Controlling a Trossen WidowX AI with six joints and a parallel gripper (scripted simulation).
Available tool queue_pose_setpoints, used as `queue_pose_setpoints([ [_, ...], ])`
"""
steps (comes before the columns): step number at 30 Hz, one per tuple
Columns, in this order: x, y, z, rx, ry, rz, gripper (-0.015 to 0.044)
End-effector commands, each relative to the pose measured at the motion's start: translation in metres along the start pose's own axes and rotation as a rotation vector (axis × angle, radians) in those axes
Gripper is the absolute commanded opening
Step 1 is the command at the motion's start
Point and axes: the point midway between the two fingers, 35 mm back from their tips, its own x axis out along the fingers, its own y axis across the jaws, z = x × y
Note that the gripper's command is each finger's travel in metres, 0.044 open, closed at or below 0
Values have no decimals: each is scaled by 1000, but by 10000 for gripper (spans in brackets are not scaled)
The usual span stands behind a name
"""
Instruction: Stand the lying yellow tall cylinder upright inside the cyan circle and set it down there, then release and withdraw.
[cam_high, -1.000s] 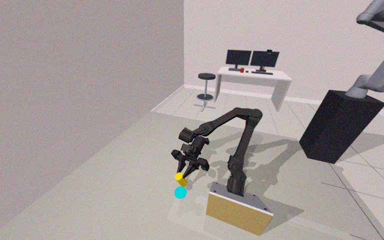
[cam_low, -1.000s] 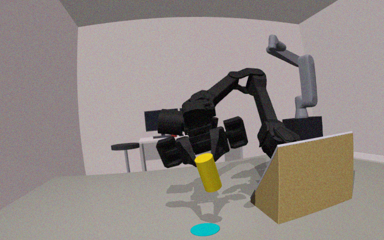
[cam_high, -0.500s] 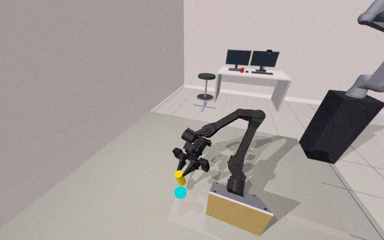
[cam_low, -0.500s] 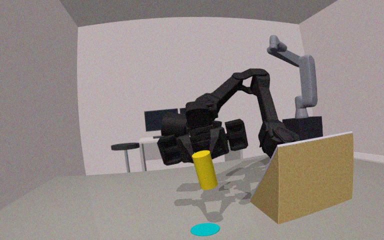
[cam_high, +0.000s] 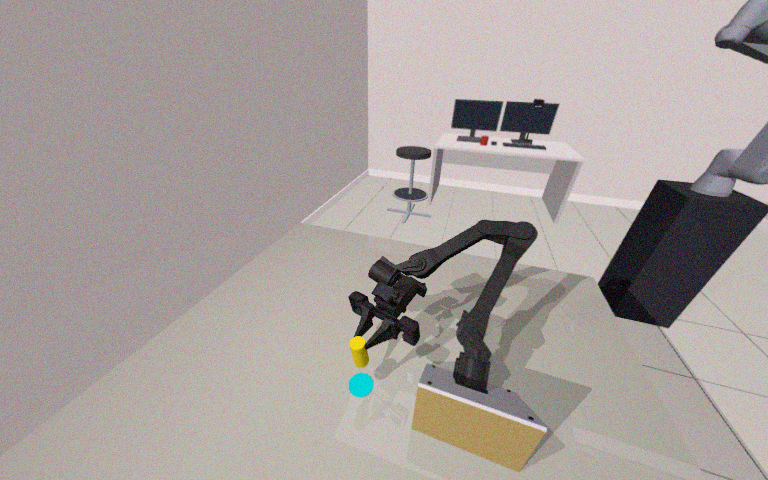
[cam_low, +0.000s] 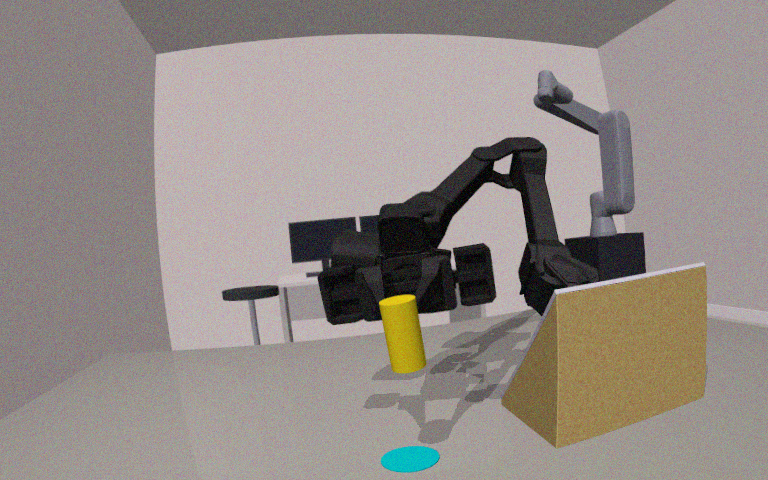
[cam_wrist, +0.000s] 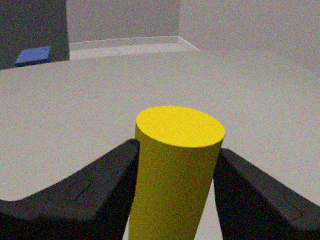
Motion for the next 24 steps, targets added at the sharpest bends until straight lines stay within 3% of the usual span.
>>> queue_pose_setpoints([
  [1,-2,0,0,-18,-27,-16,105],
  [24,-6,-1,2,-62,-78,-57,105],
])
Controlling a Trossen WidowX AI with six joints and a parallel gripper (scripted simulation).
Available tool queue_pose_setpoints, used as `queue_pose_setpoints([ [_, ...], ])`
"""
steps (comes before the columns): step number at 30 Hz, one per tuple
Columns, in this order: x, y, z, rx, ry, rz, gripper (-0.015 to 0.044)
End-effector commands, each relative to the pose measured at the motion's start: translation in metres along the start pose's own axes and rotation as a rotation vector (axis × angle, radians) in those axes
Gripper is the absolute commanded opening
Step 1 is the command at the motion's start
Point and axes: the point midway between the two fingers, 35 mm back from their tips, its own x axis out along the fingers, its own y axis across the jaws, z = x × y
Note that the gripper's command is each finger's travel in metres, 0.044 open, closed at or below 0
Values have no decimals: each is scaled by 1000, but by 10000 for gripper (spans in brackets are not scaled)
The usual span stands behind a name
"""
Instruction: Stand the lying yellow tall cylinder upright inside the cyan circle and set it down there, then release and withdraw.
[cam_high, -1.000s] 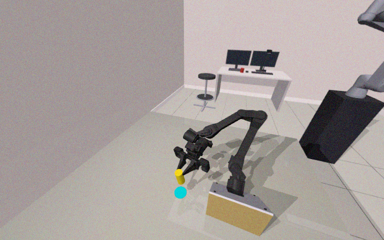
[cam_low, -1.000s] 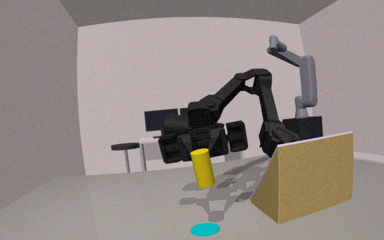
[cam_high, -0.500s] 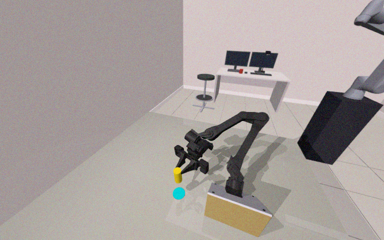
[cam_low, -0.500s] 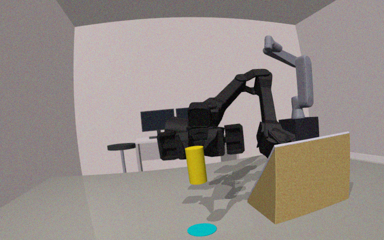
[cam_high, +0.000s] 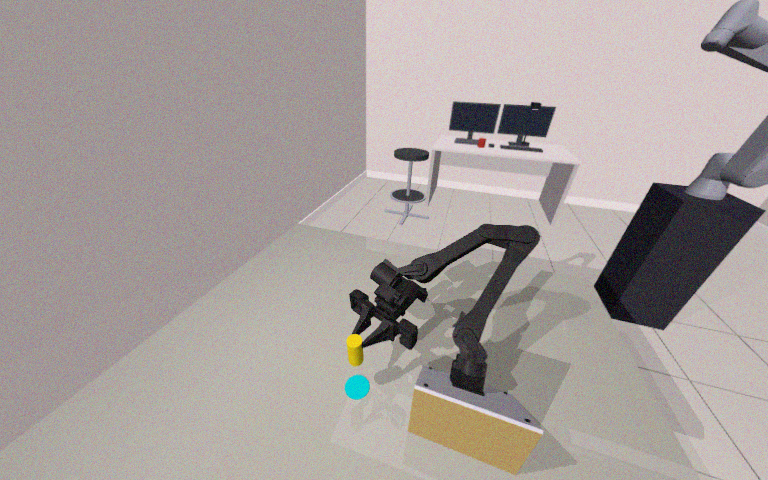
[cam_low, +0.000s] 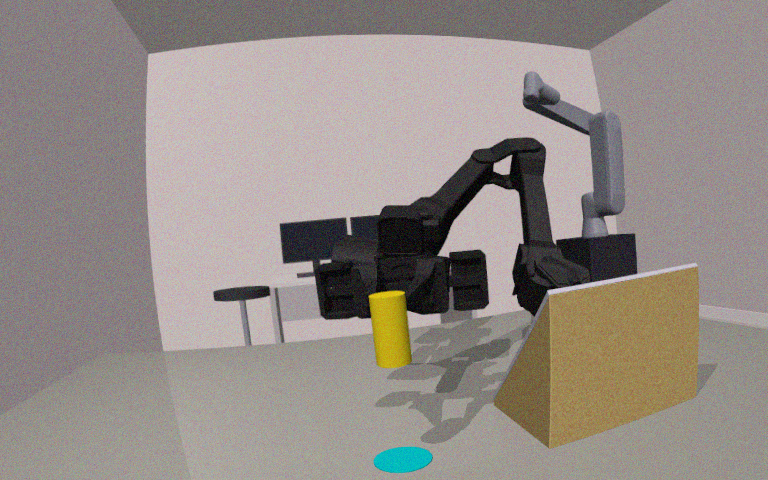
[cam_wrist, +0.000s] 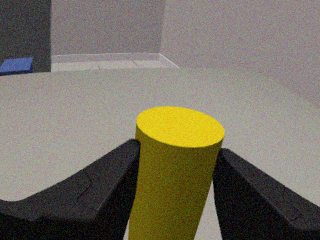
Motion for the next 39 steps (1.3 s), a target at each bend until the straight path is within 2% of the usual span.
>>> queue_pose_setpoints([
  [1,0,0,1,-4,-5,0,105],
  [39,9,1,-107,-33,21,18,105],
])
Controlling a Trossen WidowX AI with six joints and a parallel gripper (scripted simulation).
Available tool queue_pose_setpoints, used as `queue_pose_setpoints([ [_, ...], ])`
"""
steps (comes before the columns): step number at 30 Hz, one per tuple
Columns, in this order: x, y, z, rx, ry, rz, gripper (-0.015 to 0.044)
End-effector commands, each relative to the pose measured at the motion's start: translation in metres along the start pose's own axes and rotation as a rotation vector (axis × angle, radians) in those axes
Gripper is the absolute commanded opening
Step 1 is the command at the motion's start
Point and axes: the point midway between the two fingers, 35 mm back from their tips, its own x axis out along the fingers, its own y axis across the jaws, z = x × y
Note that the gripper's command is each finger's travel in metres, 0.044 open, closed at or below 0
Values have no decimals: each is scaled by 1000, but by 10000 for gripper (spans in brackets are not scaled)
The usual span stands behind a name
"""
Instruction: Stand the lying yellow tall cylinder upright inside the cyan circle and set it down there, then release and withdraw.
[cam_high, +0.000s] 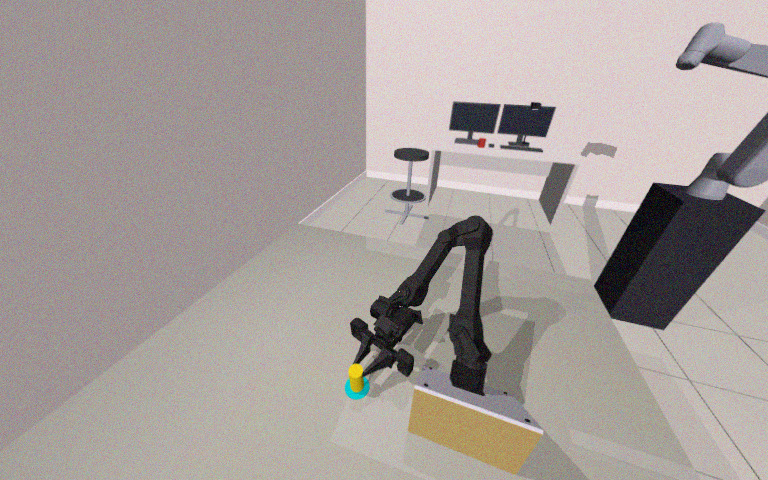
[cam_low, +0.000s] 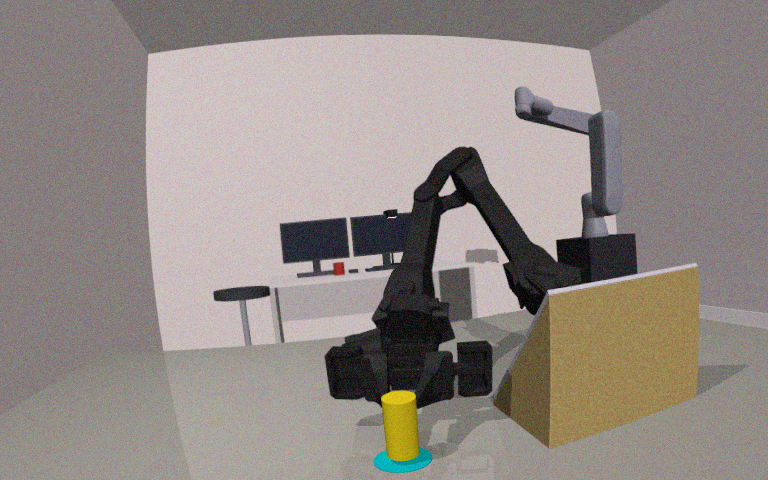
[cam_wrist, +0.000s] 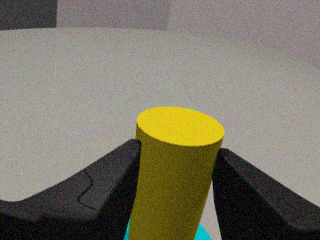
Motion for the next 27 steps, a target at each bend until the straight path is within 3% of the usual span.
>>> queue_pose_setpoints([
  [1,0,0,-6,-2,0,-3,105],
  [10,0,0,-6,-2,0,-3,105],
  [21,0,0,-6,-2,0,-3,394],
  [27,0,-1,-3,-1,1,-3,400],
])
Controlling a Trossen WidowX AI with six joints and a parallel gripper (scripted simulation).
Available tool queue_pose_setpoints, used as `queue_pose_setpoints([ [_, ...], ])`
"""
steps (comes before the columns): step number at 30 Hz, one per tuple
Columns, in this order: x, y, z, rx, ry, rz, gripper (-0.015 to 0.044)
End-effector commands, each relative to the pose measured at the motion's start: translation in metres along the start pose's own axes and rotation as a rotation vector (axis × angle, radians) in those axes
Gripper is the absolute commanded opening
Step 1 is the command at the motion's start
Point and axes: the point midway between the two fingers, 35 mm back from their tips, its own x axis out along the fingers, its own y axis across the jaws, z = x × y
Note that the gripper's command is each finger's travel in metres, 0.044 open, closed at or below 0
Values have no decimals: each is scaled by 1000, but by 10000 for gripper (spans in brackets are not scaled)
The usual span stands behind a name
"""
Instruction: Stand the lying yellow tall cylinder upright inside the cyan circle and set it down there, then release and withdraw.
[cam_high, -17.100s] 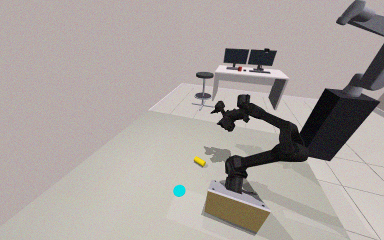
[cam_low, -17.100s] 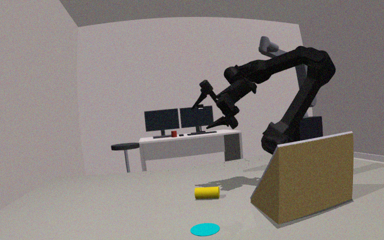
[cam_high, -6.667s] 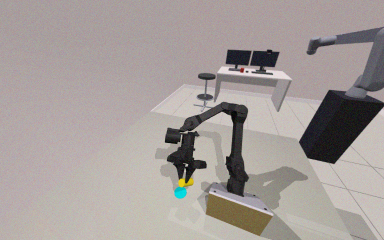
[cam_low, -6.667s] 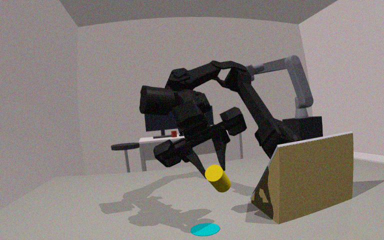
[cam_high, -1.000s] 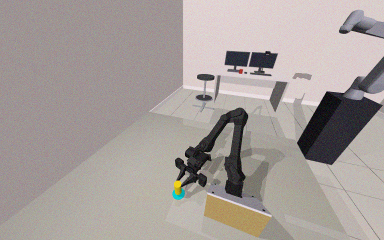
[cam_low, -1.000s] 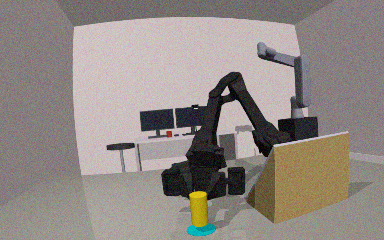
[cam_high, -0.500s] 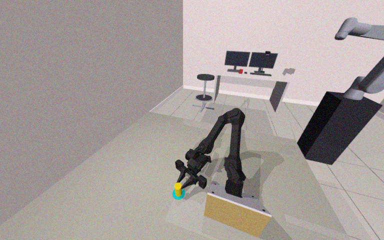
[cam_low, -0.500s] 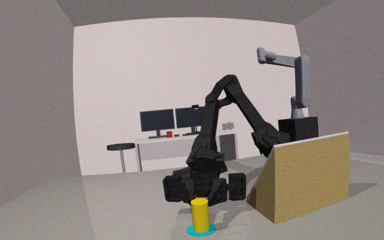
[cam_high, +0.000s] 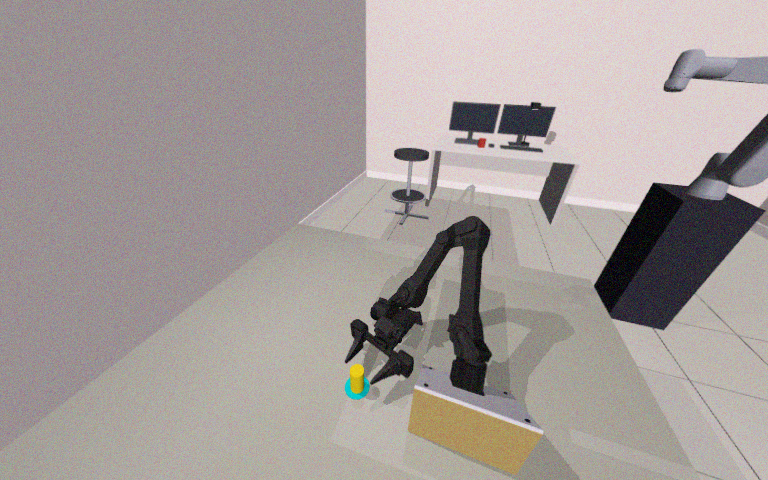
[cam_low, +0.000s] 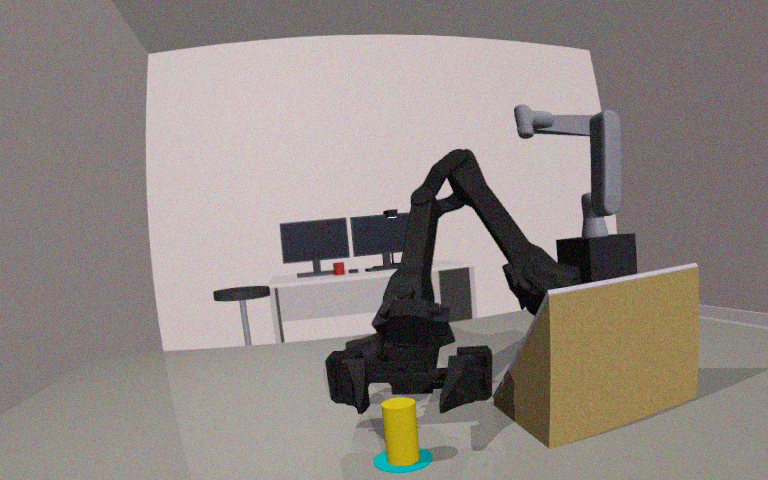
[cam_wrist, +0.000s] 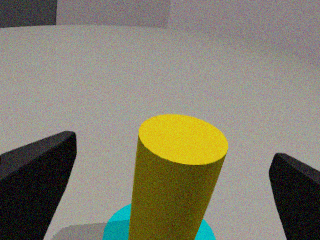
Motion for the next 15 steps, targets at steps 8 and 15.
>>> queue_pose_setpoints([
  [8,-4,-7,46,12,-3,-9,400],
  [15,-9,-5,84,25,-23,-18,400],
])
